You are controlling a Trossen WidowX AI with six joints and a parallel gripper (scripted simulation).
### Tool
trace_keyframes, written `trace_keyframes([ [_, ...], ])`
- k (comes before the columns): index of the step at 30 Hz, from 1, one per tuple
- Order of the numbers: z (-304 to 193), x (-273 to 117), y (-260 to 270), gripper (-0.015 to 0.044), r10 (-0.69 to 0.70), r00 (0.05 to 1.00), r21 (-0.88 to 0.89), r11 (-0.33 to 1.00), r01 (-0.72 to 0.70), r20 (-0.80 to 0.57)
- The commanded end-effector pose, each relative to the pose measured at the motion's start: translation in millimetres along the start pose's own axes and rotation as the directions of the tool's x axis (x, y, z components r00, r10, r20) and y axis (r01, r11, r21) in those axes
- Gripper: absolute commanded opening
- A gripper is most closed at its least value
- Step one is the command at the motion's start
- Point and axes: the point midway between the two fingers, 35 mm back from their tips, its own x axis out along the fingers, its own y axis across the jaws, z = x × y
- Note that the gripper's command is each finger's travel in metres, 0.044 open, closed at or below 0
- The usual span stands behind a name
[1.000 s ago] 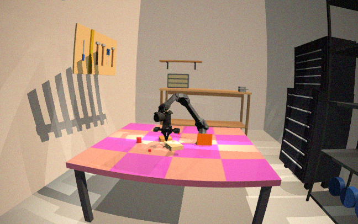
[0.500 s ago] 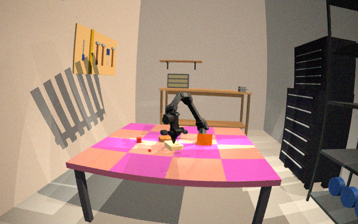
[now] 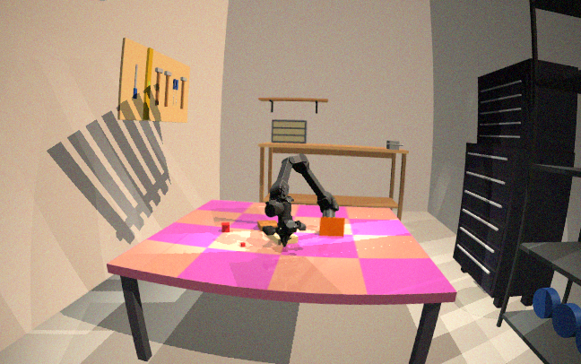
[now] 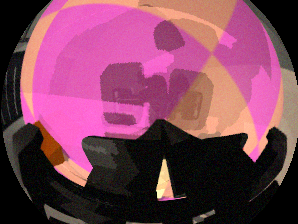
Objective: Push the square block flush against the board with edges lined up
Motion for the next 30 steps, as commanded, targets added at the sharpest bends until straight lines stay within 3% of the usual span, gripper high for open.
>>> trace_keyframes([
  [1,-2,-3,-3,0.0000,-0.019,1.000,-0.002,1.000,0.019,0.002],
  [30,-24,-4,-5,0.0000,-0.020,1.000,-0.002,1.000,0.020,0.002],
])
